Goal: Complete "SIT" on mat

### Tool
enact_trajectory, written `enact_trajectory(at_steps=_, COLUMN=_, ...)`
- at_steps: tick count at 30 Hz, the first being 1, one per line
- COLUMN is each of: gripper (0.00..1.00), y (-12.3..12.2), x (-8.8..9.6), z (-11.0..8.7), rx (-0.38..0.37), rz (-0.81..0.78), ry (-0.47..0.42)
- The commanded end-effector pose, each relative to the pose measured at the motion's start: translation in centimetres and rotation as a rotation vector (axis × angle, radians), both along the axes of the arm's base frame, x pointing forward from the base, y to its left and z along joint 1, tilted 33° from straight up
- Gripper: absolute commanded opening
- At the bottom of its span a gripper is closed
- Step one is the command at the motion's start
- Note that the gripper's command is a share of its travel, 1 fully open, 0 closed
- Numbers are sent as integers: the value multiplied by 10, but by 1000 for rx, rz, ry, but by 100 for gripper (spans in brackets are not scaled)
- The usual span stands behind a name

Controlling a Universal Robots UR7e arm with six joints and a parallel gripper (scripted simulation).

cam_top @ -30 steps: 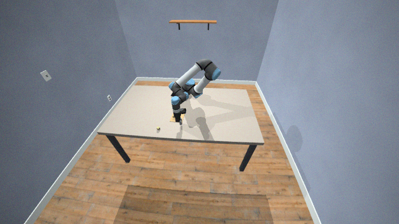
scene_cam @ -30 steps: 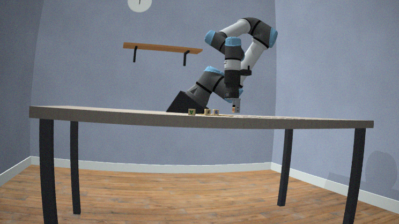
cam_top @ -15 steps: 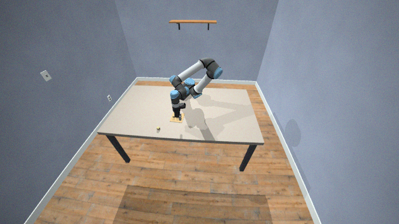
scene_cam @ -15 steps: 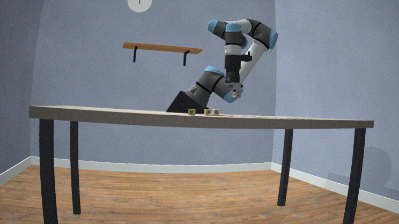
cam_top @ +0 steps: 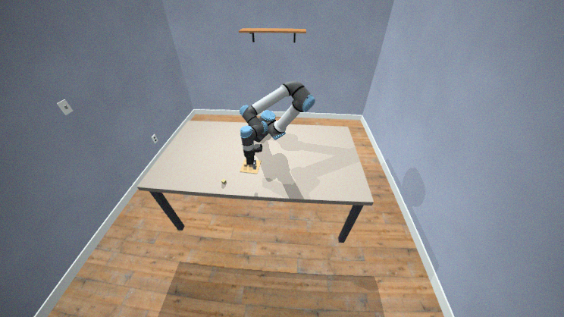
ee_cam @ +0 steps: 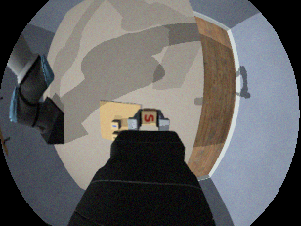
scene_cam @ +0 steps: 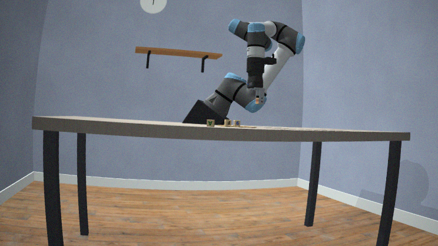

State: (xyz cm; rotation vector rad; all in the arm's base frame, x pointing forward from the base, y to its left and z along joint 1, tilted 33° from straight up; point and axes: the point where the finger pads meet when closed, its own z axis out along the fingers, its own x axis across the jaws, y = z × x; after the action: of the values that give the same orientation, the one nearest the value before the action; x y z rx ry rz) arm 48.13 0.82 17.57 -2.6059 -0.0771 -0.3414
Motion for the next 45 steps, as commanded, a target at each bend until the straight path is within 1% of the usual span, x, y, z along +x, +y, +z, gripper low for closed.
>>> enact_trajectory(at_steps=1, gripper=49, y=-4, x=-12, z=-3, rx=0, rz=-6, ry=3)
enact_trajectory(at_steps=3, gripper=49, y=-9, x=-32, z=-8, rx=1, rz=-16, ry=9)
enact_trajectory(at_steps=7, gripper=49, y=-14, x=-79, z=-23, rx=9, rz=-38, ry=22)
enact_trajectory(at_steps=9, gripper=49, y=-14, x=-93, z=-29, rx=12, rz=-45, ry=26)
enact_trajectory(at_steps=10, gripper=49, y=-14, x=-96, z=-30, rx=13, rz=-46, ry=26)
enact_trajectory(at_steps=25, gripper=49, y=-13, x=-98, z=-31, rx=14, rz=-47, ry=27)
enact_trajectory(at_steps=32, gripper=49, y=-11, x=-97, z=-36, rx=12, rz=-48, ry=27)
enact_trajectory(at_steps=37, gripper=49, y=-3, x=-94, z=-49, rx=12, rz=-48, ry=27)
enact_trajectory(at_steps=45, gripper=49, y=15, x=-85, z=-81, rx=12, rz=-48, ry=27)
